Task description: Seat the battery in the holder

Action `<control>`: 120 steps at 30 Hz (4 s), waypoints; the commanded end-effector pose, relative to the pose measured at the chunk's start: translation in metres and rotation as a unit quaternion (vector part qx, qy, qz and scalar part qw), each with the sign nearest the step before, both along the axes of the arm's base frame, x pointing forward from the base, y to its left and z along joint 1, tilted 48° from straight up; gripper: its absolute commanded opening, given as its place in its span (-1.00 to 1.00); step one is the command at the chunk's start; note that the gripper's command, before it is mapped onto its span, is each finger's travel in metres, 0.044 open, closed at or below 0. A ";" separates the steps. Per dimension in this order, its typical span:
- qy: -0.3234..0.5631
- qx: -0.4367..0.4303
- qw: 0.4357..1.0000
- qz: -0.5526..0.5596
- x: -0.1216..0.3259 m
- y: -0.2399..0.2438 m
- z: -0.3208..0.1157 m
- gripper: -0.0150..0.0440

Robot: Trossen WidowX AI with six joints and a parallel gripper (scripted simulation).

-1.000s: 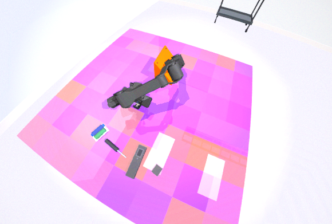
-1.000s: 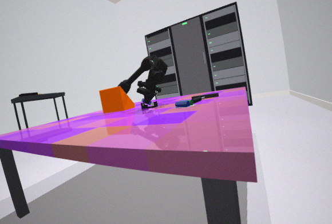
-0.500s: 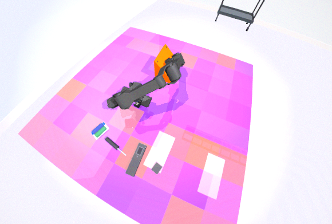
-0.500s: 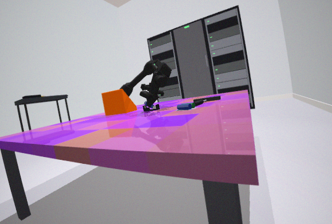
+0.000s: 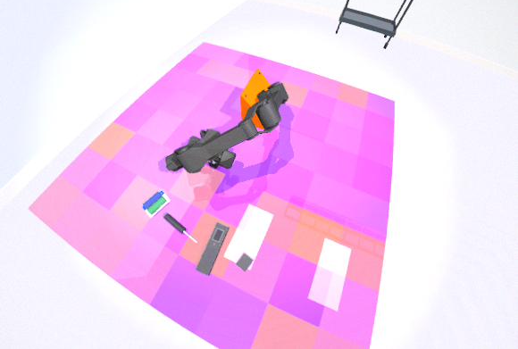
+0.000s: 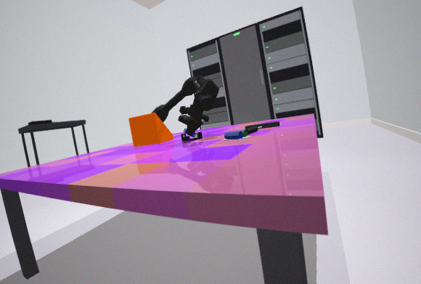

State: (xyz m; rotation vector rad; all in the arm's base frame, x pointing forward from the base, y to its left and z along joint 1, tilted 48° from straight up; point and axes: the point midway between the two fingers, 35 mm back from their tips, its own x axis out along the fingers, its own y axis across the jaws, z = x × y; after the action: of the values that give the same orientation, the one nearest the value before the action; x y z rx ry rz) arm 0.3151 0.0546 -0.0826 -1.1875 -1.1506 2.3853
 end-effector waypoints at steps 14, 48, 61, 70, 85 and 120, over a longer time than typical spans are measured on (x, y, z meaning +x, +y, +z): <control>-0.001 -0.001 1.000 -0.001 0.009 0.002 -0.002 -0.21; -0.049 0.000 0.997 -0.056 0.008 0.003 -0.010 -0.21; -0.068 0.002 0.995 -0.077 0.006 0.004 -0.011 -0.21; -0.081 0.004 0.992 -0.092 0.005 0.004 -0.012 -0.21; -0.102 0.007 0.988 -0.115 0.003 0.005 -0.012 -0.21; -0.152 0.014 0.974 -0.165 -0.003 0.006 -0.011 -0.21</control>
State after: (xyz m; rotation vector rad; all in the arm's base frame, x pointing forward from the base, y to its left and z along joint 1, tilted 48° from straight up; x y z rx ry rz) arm 0.3084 0.0593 -0.0948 -1.6033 -0.9625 2.0131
